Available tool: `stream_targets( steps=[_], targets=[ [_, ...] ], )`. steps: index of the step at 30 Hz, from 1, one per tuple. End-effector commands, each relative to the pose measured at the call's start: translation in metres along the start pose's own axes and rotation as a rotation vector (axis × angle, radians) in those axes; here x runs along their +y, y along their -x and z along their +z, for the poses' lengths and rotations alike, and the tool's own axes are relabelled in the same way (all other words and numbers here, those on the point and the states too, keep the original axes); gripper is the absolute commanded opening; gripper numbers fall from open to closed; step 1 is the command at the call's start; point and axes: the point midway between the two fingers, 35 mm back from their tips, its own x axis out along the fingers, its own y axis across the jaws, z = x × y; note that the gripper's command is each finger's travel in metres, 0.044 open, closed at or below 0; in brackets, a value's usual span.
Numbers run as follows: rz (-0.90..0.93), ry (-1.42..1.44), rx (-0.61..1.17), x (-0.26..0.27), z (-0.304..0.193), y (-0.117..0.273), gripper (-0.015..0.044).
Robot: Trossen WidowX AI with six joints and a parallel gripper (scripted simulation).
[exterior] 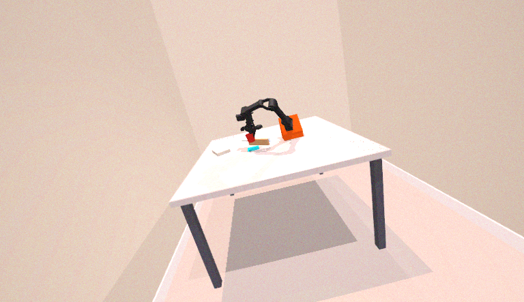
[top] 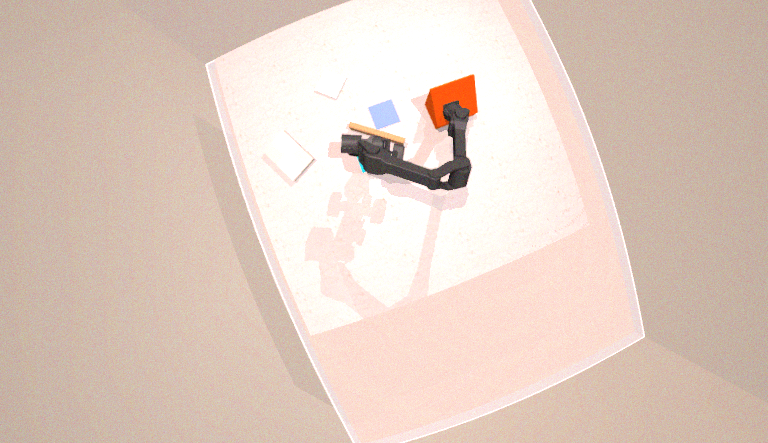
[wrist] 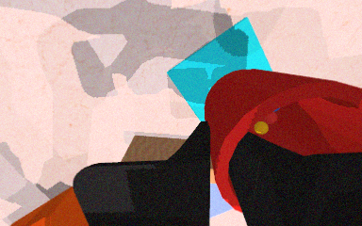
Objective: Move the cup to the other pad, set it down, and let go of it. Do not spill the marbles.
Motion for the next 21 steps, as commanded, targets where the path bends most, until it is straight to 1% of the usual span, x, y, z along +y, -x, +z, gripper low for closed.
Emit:
stream_targets(
  steps=[1, 21],
  targets=[
    [0.003, -0.002, -0.002, 0.001, 0.001, -0.006, 0.0],
    [0.003, -0.001, -0.003, 0.0, 0.001, -0.035, 0.0]
  ],
)
